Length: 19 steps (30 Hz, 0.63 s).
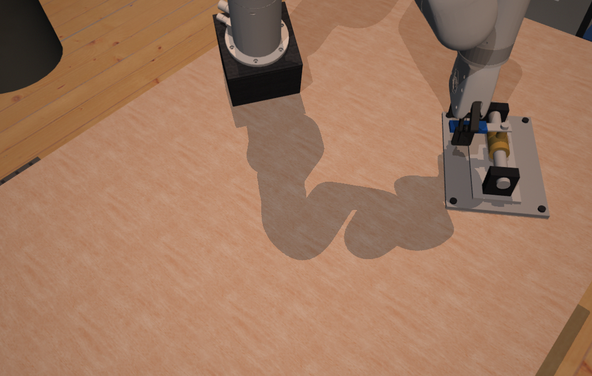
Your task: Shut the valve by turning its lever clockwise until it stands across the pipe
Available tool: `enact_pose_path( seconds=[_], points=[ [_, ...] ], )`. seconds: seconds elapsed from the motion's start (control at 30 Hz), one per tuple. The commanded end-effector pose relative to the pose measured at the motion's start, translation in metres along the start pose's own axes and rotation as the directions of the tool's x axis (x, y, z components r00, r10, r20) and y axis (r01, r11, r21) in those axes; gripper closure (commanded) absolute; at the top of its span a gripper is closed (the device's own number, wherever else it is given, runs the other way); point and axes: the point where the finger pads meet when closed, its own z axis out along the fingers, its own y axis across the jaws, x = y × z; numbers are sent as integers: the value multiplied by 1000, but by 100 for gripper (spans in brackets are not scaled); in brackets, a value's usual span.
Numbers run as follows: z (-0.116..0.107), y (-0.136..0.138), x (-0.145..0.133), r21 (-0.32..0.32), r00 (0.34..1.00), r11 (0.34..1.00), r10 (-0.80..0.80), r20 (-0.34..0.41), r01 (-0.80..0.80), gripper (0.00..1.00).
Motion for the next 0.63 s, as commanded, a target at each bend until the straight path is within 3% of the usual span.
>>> enact_pose_path(
  seconds=[0.0,0.6],
  points=[
    [-6,1,2,-1,1000,1000,0,-4,0,32],
    [-15,1,2,-1,1000,1000,0,-4,0,32]
  ],
)
